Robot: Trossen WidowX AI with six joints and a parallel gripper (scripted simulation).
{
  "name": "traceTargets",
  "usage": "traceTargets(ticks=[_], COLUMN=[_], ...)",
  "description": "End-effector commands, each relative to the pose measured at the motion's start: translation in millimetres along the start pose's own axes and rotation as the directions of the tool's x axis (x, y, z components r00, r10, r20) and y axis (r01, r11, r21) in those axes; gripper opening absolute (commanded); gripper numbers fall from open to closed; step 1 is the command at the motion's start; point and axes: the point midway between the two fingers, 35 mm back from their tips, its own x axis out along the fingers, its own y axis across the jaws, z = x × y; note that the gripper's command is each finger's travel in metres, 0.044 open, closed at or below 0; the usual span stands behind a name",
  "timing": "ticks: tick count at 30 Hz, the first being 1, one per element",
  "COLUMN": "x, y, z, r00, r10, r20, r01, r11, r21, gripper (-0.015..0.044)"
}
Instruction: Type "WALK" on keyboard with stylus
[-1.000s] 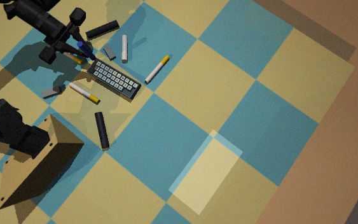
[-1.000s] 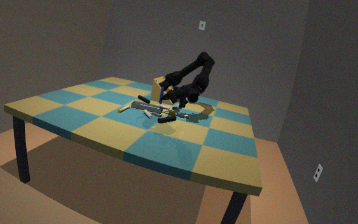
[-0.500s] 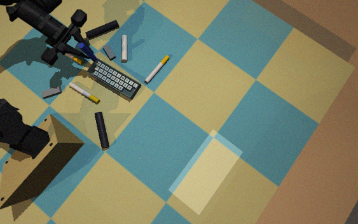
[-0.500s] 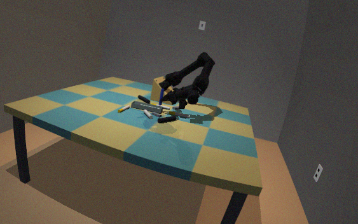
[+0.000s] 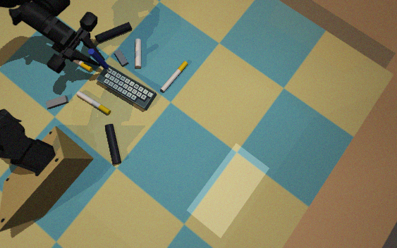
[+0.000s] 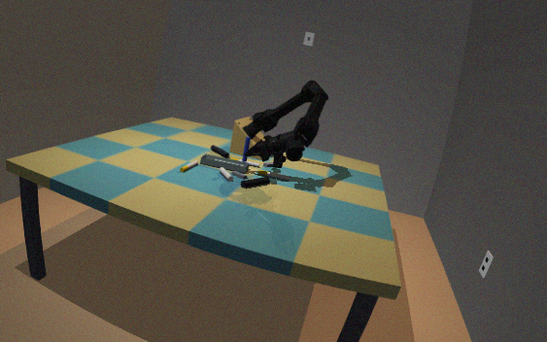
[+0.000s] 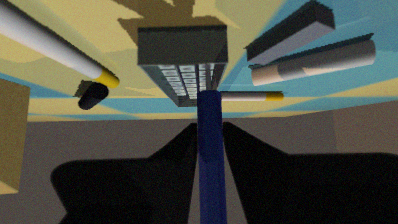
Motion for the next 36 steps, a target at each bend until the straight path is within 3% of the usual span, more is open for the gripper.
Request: traceTargets(ticks=[1, 16, 31, 34, 36], x=[2.6, 3.1, -13.1, -13.1, -10.9], y=[0.7, 0.7, 2.0, 2.0, 2.1], z=[1.4, 2.2, -28.9, -28.9, -30.3], r00=[1.0, 1.0, 1.0, 1.0, 1.0], r10=[0.003, 0.003, 0.011, 0.011, 0.011], r20=[-0.004, -0.004, -0.003, -0.003, -0.003], r01=[-0.003, -0.003, -0.011, -0.011, -0.011], r11=[1.0, 1.0, 1.0, 1.0, 1.0], r21=[0.001, 0.001, 0.004, 0.004, 0.004], gripper=[0.0081, 0.0081, 0.0085, 0.0065, 0.0012])
